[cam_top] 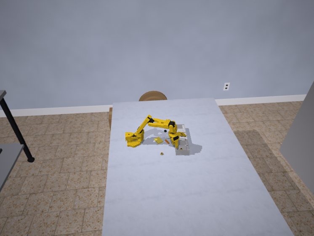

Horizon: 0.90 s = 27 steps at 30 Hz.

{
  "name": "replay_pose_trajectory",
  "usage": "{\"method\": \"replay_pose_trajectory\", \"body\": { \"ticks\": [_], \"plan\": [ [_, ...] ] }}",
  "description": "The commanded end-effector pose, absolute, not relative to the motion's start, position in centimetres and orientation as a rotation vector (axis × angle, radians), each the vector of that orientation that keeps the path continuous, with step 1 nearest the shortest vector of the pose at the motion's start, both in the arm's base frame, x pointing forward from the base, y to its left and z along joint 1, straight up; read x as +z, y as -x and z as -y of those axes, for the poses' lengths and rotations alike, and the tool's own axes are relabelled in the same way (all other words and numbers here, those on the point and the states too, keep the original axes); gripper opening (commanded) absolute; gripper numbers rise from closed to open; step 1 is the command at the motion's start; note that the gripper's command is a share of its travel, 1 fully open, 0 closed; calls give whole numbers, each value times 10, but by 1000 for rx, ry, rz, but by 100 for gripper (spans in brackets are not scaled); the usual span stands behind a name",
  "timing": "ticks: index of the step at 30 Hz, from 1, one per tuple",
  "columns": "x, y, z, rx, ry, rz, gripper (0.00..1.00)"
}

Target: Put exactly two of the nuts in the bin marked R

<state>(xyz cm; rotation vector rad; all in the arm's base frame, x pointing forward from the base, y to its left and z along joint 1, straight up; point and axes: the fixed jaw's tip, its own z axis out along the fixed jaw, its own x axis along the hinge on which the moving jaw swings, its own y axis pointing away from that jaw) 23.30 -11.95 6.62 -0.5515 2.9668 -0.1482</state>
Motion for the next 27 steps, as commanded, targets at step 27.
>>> {"method": "replay_pose_trajectory", "body": {
  "ticks": [27],
  "plan": [
    [76, -176, 138, -213, 1946, -2414, 22]
  ]
}}
